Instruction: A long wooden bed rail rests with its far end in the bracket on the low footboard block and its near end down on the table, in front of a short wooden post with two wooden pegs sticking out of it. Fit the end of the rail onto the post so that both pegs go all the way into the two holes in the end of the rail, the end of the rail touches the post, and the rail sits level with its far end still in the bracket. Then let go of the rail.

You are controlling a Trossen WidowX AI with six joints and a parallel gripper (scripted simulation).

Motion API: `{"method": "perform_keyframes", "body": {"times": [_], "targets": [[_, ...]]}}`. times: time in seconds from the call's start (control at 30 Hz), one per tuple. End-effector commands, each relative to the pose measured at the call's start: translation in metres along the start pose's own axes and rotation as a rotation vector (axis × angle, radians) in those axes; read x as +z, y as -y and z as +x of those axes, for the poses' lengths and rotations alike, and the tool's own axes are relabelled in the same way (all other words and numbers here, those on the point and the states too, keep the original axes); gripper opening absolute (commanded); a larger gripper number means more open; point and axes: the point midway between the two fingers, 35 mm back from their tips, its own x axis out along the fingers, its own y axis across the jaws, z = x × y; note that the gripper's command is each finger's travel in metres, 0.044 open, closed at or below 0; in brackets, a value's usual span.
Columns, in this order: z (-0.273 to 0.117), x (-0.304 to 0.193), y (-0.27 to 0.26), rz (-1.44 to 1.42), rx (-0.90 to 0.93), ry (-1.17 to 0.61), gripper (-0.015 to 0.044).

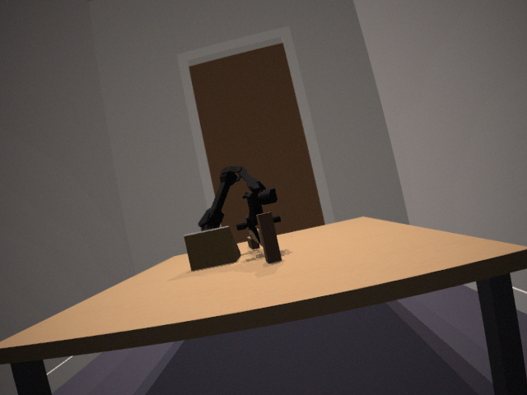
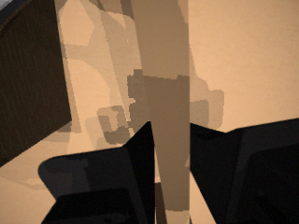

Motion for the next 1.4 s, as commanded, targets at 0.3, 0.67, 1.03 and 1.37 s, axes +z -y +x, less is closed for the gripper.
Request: {"method": "perform_keyframes", "body": {"times": [0.3,0.67,1.03,1.37], "targets": [[-0.010,-0.001,0.002,-0.001,-0.013,0.000,0.0000],[-0.015,-0.001,0.002,-0.001,-0.013,0.000,0.0000],[-0.016,-0.001,0.002,-0.001,-0.013,0.000,0.0000],[-0.012,-0.001,0.001,-0.001,-0.013,0.000,0.0000]]}}
